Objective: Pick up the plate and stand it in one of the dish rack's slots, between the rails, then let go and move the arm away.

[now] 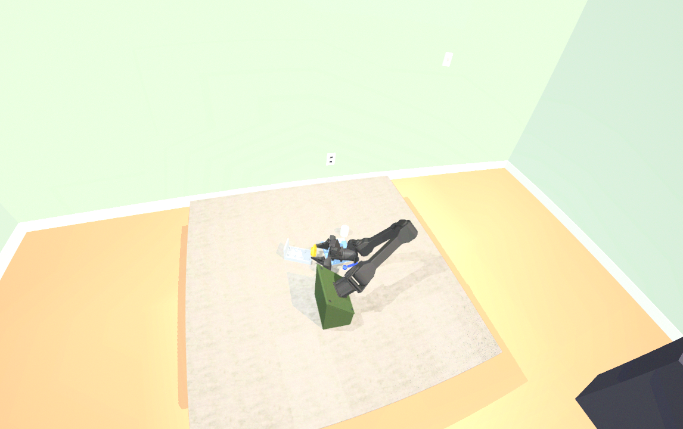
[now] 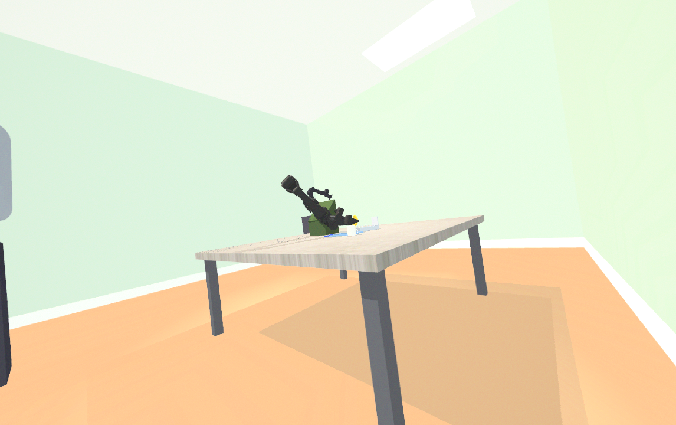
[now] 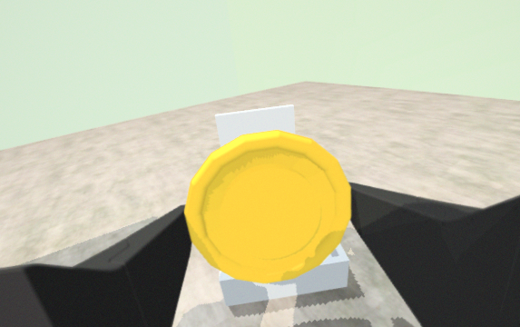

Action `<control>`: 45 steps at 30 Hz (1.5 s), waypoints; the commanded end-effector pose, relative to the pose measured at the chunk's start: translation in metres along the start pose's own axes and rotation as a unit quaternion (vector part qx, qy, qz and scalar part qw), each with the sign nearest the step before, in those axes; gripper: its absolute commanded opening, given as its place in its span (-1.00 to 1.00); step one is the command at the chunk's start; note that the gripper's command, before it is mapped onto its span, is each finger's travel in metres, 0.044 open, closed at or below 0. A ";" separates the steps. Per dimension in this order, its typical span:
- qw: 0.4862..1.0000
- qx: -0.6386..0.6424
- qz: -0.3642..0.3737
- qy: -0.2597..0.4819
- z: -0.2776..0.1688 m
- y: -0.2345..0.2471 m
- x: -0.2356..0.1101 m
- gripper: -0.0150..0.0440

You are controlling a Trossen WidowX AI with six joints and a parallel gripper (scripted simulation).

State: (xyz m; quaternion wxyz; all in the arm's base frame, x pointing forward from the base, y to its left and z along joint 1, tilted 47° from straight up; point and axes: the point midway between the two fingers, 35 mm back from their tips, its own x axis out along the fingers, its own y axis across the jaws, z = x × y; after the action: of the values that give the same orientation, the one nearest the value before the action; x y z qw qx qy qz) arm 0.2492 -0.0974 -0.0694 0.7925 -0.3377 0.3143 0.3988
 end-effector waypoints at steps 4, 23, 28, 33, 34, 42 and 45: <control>1.000 -0.004 -0.002 -0.002 0.001 -0.001 0.005 -0.49; 1.000 -0.006 -0.001 -0.003 0.005 -0.005 0.031 -0.49; 1.000 -0.008 -0.001 -0.004 0.006 -0.006 0.040 -0.49; 1.000 -0.010 0.000 -0.005 -0.006 -0.006 0.043 -0.49; 1.000 -0.010 0.000 -0.005 -0.011 -0.006 0.044 -0.49; 1.000 -0.006 0.001 -0.002 -0.009 -0.005 0.043 -0.49; 1.000 -0.006 0.001 -0.002 -0.009 -0.005 0.043 -0.49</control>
State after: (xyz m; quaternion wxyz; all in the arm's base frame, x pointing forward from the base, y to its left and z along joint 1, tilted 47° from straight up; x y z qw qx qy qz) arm 0.2726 -0.0893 -0.1064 0.7903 -0.3427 0.3094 0.4028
